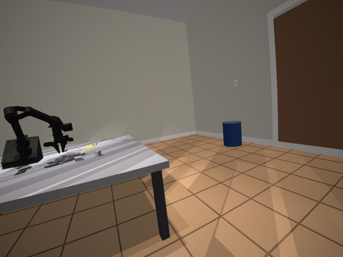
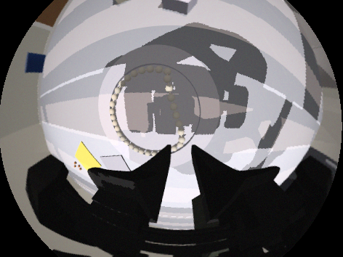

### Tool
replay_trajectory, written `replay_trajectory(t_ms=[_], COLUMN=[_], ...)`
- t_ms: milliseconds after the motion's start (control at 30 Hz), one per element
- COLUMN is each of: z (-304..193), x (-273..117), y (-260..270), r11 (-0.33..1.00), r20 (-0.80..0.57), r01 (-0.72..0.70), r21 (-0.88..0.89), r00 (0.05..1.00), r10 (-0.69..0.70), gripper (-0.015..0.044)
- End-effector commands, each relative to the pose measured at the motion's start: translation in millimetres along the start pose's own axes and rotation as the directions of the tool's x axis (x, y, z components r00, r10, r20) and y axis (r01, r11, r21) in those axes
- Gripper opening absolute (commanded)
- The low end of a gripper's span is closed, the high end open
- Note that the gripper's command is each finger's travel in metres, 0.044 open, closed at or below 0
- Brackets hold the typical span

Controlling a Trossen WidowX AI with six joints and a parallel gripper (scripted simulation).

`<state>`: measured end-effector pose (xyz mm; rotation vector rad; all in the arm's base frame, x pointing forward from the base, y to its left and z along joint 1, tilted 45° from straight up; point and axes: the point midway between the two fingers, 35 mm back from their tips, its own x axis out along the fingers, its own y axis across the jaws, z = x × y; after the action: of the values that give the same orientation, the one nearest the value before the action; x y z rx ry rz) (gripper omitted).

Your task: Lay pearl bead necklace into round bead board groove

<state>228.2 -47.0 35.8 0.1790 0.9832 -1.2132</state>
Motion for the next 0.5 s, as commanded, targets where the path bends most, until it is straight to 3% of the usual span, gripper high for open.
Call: replay_trajectory(t_ms=[0, 467], z=[0, 0], x=[6, 27], y=[0, -2], r11=[1.000, 1.000], r20=[0.004, 0.006], r01=[0.003, 0.003], r21=[-0.007, -0.006], r00=[1.000, 1.000], r10=[-0.003, -0.003], gripper=[0.0120, 0.0120])
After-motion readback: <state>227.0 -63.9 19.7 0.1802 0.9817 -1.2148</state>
